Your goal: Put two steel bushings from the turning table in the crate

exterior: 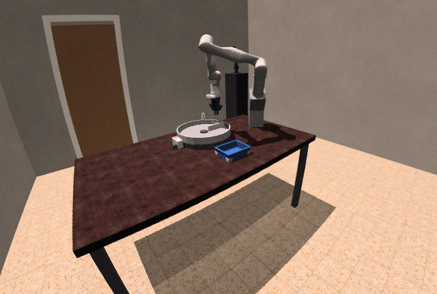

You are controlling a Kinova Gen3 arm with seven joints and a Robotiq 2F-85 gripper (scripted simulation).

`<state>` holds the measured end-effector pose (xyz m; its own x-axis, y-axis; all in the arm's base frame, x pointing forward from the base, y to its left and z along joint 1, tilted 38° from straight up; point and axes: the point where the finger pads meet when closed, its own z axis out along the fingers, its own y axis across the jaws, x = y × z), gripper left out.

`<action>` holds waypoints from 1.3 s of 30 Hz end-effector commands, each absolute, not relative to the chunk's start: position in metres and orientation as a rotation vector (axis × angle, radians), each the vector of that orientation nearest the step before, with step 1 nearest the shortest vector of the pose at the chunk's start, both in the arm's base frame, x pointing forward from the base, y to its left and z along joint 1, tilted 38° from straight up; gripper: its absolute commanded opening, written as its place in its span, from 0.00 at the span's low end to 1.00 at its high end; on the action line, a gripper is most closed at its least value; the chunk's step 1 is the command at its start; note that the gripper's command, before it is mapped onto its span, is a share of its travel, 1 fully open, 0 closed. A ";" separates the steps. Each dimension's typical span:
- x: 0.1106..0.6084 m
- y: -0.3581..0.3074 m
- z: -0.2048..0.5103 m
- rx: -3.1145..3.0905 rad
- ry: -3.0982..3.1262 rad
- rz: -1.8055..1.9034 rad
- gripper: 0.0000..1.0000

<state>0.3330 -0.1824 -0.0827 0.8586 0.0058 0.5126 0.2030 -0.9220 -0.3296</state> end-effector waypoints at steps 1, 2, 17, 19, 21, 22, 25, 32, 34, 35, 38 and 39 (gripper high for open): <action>0.333 -0.183 -0.082 -2.658 -0.154 -0.732 0.14; 0.333 -0.183 -0.082 -2.658 -0.154 -0.732 0.14; 0.333 -0.183 -0.082 -2.658 -0.154 -0.732 0.14; 0.333 -0.183 -0.082 -2.658 -0.154 -0.732 0.14; 0.333 -0.183 -0.082 -2.658 -0.154 -0.732 0.14; 0.333 -0.183 -0.082 -2.658 -0.154 -0.732 0.14; 0.333 -0.183 -0.082 -2.658 -0.154 -0.732 0.14; 0.357 -0.180 -0.073 -2.657 -0.152 -0.734 0.14; 0.372 -0.178 -0.067 -2.656 -0.150 -0.734 0.14; 0.372 -0.178 -0.067 -2.656 -0.150 -0.734 0.14; 0.372 -0.178 -0.067 -2.656 -0.150 -0.734 0.14; 0.372 -0.178 -0.067 -2.656 -0.150 -0.734 0.14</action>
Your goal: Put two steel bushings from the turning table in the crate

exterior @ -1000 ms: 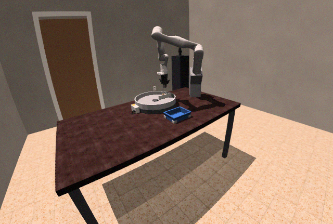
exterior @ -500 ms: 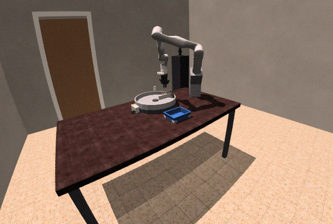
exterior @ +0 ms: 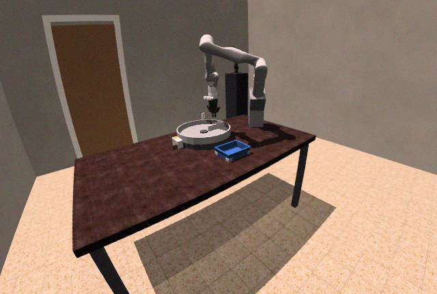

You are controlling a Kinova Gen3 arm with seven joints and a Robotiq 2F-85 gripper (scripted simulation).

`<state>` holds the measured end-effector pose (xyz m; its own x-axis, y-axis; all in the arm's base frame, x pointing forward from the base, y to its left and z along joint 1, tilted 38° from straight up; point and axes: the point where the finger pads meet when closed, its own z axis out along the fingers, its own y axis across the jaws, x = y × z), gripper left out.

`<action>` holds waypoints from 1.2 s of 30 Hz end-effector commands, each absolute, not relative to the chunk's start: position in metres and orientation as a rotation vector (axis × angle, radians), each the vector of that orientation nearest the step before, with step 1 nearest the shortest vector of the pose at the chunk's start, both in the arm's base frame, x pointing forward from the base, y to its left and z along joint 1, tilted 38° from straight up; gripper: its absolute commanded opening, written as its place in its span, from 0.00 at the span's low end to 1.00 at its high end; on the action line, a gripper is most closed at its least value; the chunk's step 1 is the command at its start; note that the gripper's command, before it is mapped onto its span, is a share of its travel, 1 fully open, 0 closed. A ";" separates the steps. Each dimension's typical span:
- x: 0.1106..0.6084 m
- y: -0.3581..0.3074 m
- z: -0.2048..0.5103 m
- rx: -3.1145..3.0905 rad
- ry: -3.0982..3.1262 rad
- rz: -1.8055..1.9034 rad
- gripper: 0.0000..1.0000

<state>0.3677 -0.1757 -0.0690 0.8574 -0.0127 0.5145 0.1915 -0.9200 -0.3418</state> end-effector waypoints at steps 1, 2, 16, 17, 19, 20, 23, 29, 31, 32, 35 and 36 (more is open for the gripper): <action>0.372 -0.178 -0.067 -2.656 -0.150 -0.734 0.14; 0.372 -0.178 -0.067 -2.656 -0.150 -0.734 0.14; 0.411 -0.170 -0.052 -2.645 -0.139 -0.741 0.14; 0.411 -0.170 -0.052 -2.645 -0.139 -0.741 0.14; 0.411 -0.170 -0.052 -2.645 -0.139 -0.741 0.14; 0.411 -0.170 -0.052 -2.645 -0.139 -0.741 0.14; 0.411 -0.170 -0.052 -2.645 -0.139 -0.741 0.14; 0.412 -0.172 -0.051 -2.653 -0.145 -0.737 0.14; 0.412 -0.172 -0.051 -2.653 -0.145 -0.737 0.14; 0.412 -0.172 -0.051 -2.653 -0.145 -0.737 0.14; 0.412 -0.172 -0.051 -2.653 -0.145 -0.737 0.14; 0.412 -0.172 -0.051 -2.653 -0.145 -0.737 0.14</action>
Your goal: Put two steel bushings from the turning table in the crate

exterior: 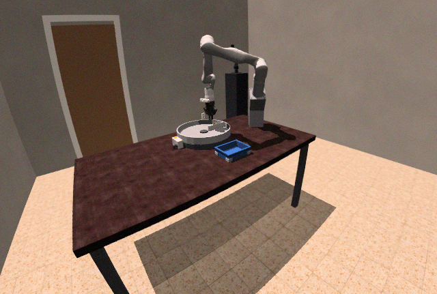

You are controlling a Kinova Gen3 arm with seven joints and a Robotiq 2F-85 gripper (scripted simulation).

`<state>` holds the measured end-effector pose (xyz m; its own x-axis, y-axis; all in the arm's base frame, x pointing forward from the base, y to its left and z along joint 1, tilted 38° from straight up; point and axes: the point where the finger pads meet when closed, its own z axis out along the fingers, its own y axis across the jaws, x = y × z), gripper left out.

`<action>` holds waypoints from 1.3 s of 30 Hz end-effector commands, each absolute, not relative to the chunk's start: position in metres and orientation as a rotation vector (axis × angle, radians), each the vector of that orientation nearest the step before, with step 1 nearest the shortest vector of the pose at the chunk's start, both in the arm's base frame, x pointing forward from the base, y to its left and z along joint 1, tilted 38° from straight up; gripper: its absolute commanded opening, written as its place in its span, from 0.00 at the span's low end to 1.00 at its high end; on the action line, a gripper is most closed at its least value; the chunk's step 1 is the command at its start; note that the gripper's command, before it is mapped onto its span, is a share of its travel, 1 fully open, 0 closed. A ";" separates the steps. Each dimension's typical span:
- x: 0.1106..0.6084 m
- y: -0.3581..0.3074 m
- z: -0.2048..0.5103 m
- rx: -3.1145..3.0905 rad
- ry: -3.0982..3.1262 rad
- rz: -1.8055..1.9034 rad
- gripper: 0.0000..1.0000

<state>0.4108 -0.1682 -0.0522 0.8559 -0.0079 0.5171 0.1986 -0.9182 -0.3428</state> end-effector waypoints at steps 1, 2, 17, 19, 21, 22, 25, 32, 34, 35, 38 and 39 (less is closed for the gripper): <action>0.412 -0.172 -0.051 -2.653 -0.145 -0.737 0.14; 0.412 -0.172 -0.051 -2.653 -0.145 -0.737 0.14; 0.418 -0.164 -0.063 -2.647 -0.143 -0.738 0.14; 0.418 -0.164 -0.063 -2.647 -0.143 -0.738 0.14; 0.418 -0.164 -0.063 -2.647 -0.143 -0.738 0.14; 0.418 -0.164 -0.063 -2.647 -0.143 -0.738 0.14; 0.421 -0.160 -0.068 -2.643 -0.136 -0.739 0.14; 0.424 -0.159 -0.072 -2.644 -0.137 -0.739 0.14; 0.424 -0.159 -0.072 -2.644 -0.137 -0.739 0.14; 0.424 -0.159 -0.072 -2.644 -0.137 -0.739 0.14; 0.424 -0.159 -0.072 -2.644 -0.137 -0.739 0.14; 0.424 -0.159 -0.072 -2.644 -0.137 -0.739 0.14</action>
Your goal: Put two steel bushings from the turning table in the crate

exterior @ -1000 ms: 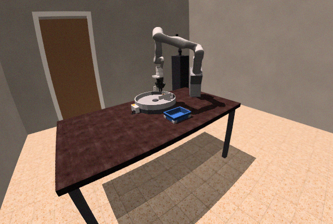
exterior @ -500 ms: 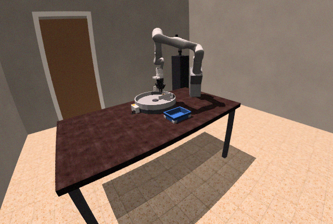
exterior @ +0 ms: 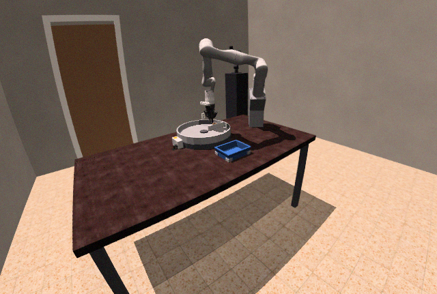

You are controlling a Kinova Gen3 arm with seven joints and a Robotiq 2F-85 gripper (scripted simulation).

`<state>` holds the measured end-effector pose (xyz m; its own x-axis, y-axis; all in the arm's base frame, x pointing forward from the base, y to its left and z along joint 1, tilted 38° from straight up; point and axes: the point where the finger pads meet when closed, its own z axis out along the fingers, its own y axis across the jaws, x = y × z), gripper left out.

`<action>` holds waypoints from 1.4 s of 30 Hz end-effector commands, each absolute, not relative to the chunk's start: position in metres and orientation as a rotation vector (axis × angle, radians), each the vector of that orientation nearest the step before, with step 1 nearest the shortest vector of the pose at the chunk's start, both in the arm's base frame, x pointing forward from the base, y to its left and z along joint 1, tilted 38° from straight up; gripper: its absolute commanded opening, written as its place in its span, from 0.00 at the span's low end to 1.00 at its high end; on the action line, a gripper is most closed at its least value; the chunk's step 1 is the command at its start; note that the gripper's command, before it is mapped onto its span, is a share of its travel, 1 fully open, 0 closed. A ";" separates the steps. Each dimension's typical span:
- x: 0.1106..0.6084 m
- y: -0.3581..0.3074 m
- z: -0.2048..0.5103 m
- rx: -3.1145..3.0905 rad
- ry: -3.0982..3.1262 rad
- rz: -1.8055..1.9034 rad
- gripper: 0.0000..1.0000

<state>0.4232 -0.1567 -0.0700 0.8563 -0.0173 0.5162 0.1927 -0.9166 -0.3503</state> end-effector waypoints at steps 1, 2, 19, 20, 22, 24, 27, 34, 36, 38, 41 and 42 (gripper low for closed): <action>0.425 -0.157 -0.072 -2.638 -0.129 -0.740 0.14; 0.426 -0.156 -0.074 -2.639 -0.130 -0.740 0.14; 0.431 -0.153 -0.081 -2.642 -0.132 -0.739 0.14; 0.432 -0.154 -0.083 -2.646 -0.136 -0.738 0.14; 0.433 -0.155 -0.086 -2.653 -0.145 -0.737 0.14; 0.433 -0.155 -0.086 -2.653 -0.145 -0.737 0.14; 0.433 -0.155 -0.086 -2.653 -0.145 -0.737 0.14; 0.433 -0.155 -0.086 -2.653 -0.145 -0.737 0.14; 0.433 -0.153 -0.084 -2.647 -0.142 -0.739 0.14; 0.433 -0.154 -0.086 -2.651 -0.144 -0.738 0.14; 0.433 -0.155 -0.086 -2.653 -0.145 -0.737 0.14; 0.433 -0.155 -0.086 -2.653 -0.145 -0.737 0.14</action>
